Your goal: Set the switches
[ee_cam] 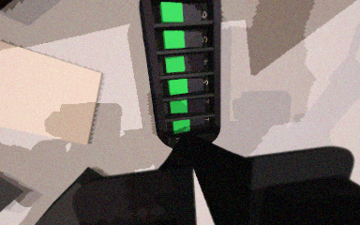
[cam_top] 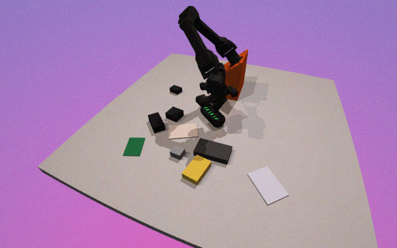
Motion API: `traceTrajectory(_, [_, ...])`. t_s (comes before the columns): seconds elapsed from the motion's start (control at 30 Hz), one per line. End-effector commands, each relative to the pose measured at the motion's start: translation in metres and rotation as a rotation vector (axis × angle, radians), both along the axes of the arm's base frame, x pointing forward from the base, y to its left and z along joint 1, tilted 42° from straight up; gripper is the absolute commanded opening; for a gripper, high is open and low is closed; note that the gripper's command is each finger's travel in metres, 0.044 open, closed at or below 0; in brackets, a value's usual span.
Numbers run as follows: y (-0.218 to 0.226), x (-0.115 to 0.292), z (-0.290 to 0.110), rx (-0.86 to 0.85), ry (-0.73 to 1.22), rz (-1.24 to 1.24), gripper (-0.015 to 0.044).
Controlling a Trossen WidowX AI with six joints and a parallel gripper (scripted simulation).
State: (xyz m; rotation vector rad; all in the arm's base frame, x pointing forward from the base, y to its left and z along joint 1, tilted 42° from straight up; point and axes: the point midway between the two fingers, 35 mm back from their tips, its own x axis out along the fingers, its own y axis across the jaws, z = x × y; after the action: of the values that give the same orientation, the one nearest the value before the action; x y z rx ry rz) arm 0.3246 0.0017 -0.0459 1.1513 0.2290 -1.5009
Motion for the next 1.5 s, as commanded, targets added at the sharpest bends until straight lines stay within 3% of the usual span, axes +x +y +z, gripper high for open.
traceTrajectory(0.0, [0.004, 0.004, -0.001, 0.001, 0.001, 0.001, 0.0])
traceTrajectory(1.2, [-0.025, 0.011, -0.034, 0.0, 0.001, 0.001, 0.0])
traceTrajectory(1.47, [0.004, 0.004, -0.001, 0.001, 0.001, 0.001, 0.0])
